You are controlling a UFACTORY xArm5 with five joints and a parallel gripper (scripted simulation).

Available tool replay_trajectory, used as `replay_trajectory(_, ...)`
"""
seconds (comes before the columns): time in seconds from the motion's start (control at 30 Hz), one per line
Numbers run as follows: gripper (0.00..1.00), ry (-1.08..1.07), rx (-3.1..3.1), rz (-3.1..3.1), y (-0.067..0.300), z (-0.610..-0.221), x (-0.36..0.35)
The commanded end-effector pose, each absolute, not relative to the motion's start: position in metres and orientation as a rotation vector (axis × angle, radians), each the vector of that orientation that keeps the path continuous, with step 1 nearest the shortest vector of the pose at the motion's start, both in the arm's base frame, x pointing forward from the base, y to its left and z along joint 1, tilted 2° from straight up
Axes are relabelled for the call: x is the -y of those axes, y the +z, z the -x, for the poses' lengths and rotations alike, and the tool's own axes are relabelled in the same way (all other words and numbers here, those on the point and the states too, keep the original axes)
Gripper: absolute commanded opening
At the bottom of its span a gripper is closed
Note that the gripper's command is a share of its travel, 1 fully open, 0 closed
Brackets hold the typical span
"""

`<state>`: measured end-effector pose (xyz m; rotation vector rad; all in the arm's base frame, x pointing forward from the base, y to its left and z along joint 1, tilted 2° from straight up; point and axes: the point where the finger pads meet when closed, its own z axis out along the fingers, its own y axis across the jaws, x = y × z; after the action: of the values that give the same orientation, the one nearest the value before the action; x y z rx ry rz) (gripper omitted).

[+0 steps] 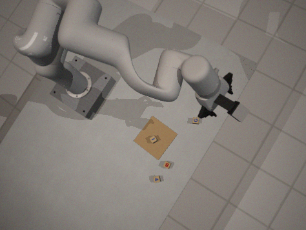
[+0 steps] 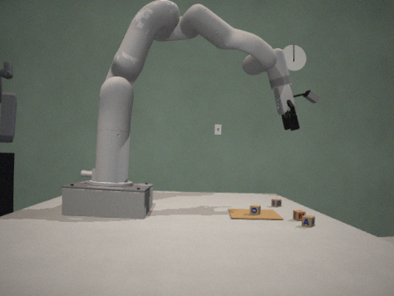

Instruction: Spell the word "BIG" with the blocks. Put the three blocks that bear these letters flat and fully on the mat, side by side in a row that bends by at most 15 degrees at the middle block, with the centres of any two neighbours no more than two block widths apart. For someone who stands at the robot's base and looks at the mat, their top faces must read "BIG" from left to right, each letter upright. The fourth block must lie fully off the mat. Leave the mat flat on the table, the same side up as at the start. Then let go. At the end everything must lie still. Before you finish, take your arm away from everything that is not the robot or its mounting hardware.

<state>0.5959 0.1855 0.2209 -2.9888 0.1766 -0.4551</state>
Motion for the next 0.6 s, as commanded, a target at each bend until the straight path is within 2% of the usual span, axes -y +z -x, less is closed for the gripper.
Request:
replay_trajectory(0.0,1.00,-0.377,-0.126,3.036,0.165,-0.605,-0.167)
replay_trajectory(0.3,1.00,-0.225,-0.025,3.101,0.064,-0.608,-0.132)
replay_trajectory(0.57,1.00,-0.213,-0.017,3.104,0.056,-0.608,-0.129)
